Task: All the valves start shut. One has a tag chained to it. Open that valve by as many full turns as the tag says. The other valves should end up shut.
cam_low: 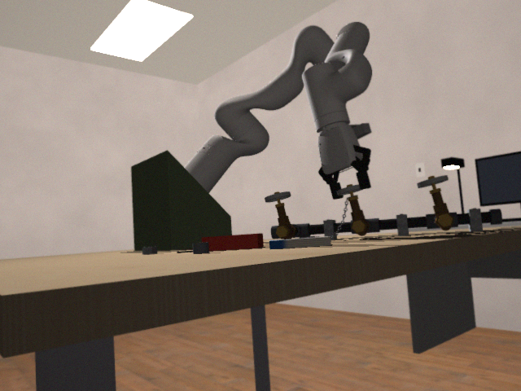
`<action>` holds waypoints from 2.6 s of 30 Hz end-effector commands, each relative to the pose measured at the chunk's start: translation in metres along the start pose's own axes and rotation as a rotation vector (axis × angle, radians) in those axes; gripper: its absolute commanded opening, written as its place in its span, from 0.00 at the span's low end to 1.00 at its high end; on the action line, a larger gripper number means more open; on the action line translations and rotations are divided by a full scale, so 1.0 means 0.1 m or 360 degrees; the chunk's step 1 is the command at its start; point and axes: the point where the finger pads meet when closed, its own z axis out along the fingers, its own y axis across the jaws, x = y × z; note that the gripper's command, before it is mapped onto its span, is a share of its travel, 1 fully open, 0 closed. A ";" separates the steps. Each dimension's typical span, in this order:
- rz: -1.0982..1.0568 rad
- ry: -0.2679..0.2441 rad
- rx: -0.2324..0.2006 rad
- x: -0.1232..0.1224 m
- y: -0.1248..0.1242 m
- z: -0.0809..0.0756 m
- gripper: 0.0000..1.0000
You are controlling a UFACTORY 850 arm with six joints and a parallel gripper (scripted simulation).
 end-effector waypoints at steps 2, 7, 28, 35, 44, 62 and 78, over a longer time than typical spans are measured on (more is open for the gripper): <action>-0.0001 0.0000 -0.0003 0.00 0.01 -0.01 1.00; 0.0000 0.0000 -0.0003 0.00 0.01 -0.01 1.00; 0.0887 0.0001 -0.0003 0.00 0.01 -0.01 1.00; 0.1418 0.0002 -0.0004 0.00 0.01 -0.01 1.00; 0.2233 0.0026 -0.0027 0.00 0.01 -0.01 1.00; 0.3786 0.0079 -0.0037 0.00 0.01 -0.01 1.00; 0.4721 0.0004 0.0000 0.00 0.01 -0.01 1.00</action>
